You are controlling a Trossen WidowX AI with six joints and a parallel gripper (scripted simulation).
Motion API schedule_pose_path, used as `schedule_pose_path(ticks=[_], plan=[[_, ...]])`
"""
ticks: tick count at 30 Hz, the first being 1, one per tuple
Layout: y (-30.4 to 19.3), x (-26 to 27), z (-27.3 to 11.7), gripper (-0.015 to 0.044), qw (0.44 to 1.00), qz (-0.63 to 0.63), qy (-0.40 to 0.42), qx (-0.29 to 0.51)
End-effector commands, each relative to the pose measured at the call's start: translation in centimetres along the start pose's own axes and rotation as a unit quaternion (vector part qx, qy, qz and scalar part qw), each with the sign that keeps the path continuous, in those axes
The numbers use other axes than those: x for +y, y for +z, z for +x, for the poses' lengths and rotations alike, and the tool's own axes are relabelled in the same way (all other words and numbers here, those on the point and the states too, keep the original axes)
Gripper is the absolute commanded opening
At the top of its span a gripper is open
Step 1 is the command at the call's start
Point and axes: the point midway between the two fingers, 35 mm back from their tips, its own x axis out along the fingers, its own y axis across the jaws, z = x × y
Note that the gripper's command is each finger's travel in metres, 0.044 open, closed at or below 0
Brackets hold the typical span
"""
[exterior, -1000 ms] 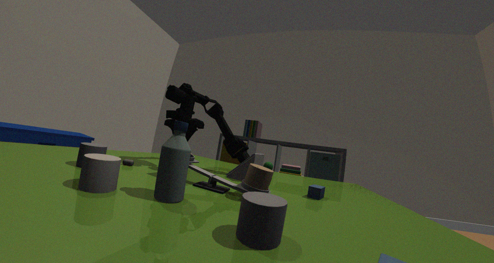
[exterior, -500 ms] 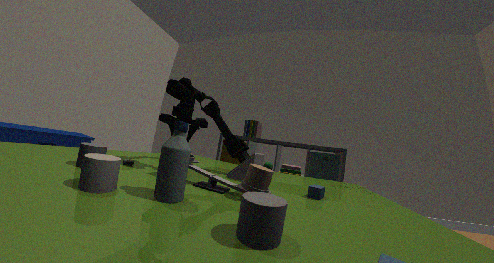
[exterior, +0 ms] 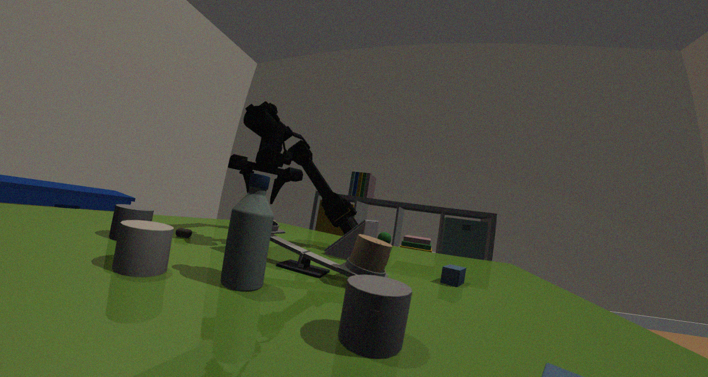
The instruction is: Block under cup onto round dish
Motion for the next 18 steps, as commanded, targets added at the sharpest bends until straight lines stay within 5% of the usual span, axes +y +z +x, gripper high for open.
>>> schedule_pose_path(ticks=[1,18], plan=[[1.1,0.0,-0.1,0.026,0.998,-0.069,-0.001,0.006],[5.0,0.5,-0.7,0.026,0.955,-0.295,0.0,0.024]])
